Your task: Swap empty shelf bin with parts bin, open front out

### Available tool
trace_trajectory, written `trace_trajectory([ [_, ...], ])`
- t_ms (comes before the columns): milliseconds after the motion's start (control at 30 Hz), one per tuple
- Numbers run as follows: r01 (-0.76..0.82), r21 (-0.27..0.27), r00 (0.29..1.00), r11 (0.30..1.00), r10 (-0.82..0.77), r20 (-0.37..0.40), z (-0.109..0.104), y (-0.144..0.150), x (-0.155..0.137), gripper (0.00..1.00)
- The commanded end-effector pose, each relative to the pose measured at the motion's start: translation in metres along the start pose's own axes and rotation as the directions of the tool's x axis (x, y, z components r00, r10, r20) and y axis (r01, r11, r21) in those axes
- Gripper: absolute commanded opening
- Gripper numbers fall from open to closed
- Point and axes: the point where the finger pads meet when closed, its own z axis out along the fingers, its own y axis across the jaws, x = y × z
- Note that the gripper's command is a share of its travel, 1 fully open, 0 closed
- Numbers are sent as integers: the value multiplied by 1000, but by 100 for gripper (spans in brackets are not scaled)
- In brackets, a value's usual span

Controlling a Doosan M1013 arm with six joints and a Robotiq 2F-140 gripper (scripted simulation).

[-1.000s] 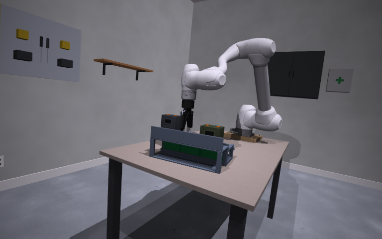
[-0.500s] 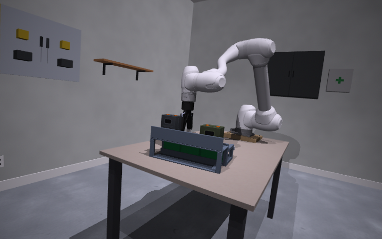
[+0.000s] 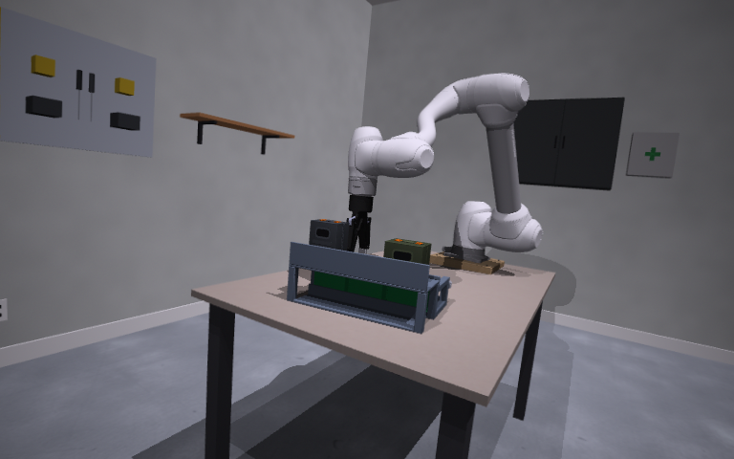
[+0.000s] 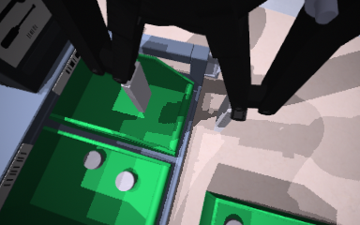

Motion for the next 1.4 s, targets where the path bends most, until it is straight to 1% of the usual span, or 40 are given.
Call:
trace_trajectory([
  [0,0,0,1000,1000,0,0,0,0,0,62],
  [533,0,0,1000,1000,0,0,2,0,0,62],
  [1367,0,0,1000,1000,0,0,16,0,0,62],
])
